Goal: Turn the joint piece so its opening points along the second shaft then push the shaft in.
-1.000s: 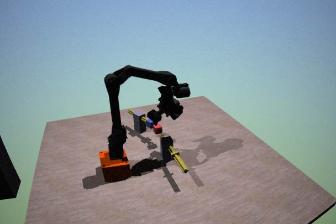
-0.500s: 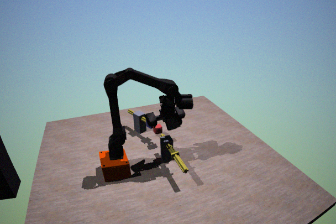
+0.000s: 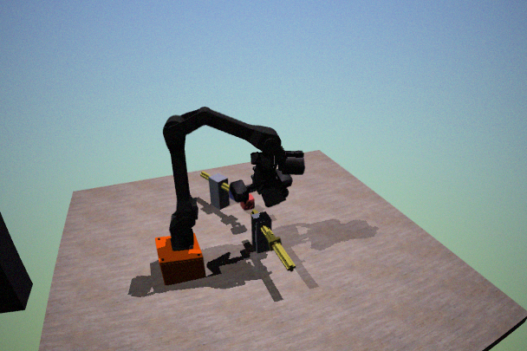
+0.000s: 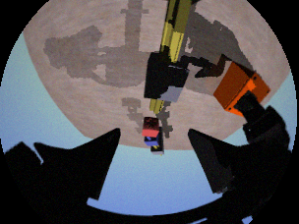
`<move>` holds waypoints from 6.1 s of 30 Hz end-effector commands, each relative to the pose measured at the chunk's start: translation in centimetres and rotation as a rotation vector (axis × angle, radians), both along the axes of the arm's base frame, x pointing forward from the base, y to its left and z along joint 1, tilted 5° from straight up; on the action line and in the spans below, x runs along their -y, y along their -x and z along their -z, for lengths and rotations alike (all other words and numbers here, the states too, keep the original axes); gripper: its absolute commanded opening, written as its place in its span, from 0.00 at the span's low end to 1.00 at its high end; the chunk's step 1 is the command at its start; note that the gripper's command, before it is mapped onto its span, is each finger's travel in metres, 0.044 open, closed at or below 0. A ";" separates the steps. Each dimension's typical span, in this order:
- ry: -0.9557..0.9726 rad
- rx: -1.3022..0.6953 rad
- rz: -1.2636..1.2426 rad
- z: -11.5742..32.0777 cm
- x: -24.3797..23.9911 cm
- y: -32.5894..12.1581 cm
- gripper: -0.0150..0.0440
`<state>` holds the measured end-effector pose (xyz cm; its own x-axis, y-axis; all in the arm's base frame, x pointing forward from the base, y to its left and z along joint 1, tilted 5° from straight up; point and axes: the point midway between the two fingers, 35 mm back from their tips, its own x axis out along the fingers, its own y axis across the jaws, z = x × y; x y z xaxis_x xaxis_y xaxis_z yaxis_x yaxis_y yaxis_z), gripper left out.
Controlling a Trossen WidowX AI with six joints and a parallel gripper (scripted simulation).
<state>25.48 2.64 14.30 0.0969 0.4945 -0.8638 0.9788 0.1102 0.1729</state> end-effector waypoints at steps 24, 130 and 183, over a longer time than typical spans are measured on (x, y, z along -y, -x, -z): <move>0.383 0.348 -0.728 0.4 12.1 -2.1 1.00; 0.477 0.131 0.191 10.3 21.9 -1.3 0.78; 0.478 0.133 0.186 10.2 22.0 -1.3 0.37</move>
